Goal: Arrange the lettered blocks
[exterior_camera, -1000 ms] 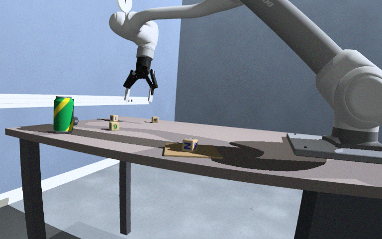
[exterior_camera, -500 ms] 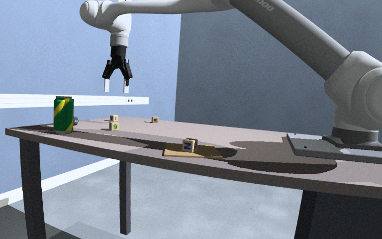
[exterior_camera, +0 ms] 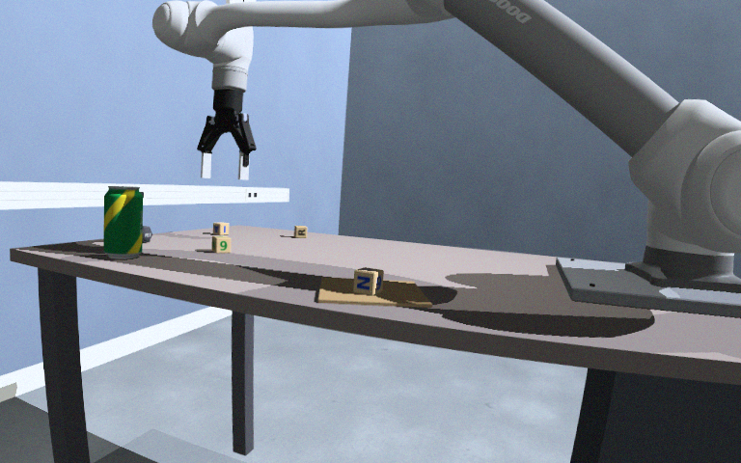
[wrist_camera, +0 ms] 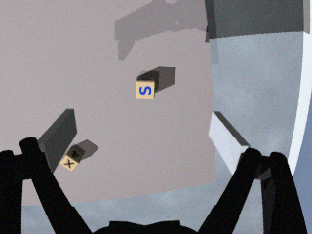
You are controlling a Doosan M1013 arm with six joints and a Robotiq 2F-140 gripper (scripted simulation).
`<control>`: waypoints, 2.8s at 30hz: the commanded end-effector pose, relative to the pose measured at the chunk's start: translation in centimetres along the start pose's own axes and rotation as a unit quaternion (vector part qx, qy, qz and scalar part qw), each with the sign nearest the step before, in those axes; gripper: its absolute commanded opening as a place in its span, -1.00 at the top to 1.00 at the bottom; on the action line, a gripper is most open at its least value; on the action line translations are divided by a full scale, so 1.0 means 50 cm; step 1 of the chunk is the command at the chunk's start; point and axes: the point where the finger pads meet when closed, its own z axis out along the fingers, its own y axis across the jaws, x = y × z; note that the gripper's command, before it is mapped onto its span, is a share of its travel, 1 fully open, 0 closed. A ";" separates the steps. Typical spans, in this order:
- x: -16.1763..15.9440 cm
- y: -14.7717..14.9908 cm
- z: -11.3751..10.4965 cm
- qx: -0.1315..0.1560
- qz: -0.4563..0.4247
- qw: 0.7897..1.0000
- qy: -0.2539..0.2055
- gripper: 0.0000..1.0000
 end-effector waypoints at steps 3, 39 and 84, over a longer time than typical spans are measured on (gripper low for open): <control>0.040 -0.025 -0.008 -0.001 0.024 1.000 0.000 -1.00; 0.511 -0.662 -0.020 0.000 0.425 0.905 0.001 -1.00; 0.548 -1.229 0.054 0.000 0.672 0.741 0.001 0.08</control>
